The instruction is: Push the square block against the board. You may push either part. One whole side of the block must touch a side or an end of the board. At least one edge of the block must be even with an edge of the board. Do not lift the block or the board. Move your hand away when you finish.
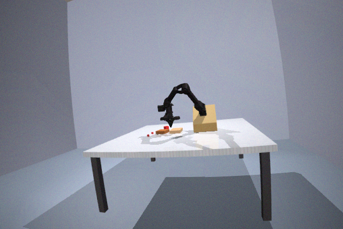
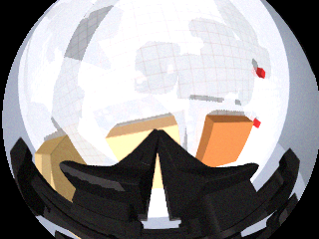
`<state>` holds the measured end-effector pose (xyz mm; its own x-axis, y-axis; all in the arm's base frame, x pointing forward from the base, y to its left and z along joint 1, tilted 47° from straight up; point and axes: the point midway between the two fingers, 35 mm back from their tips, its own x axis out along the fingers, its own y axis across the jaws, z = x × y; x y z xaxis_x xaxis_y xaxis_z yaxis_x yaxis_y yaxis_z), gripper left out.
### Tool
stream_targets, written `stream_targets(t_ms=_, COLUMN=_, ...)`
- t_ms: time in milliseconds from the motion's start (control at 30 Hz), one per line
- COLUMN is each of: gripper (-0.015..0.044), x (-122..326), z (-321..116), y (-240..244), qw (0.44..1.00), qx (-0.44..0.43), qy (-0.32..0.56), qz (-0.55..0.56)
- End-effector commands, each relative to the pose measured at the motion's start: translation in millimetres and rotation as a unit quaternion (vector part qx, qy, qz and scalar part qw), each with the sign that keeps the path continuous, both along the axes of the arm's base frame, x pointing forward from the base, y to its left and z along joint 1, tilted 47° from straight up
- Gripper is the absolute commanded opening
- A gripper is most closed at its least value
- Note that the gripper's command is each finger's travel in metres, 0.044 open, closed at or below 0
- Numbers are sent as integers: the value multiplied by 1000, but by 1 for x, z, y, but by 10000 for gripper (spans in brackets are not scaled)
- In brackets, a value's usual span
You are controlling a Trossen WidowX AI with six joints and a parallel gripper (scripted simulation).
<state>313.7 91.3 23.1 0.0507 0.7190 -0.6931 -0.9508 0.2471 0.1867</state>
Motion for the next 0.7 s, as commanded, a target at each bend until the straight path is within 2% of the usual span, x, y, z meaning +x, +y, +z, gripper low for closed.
stream_targets(t_ms=0, gripper=0, x=1, z=-7, y=-8, qw=998, qx=-2, qy=39, qz=-42)
stream_targets(t_ms=333, gripper=0, x=0, z=-27, y=-30, qw=974, qx=1, qy=158, qz=-164)
stream_targets(t_ms=667, gripper=0, x=-4, z=-46, y=-49, qw=920, qx=7, qy=275, qz=-280)
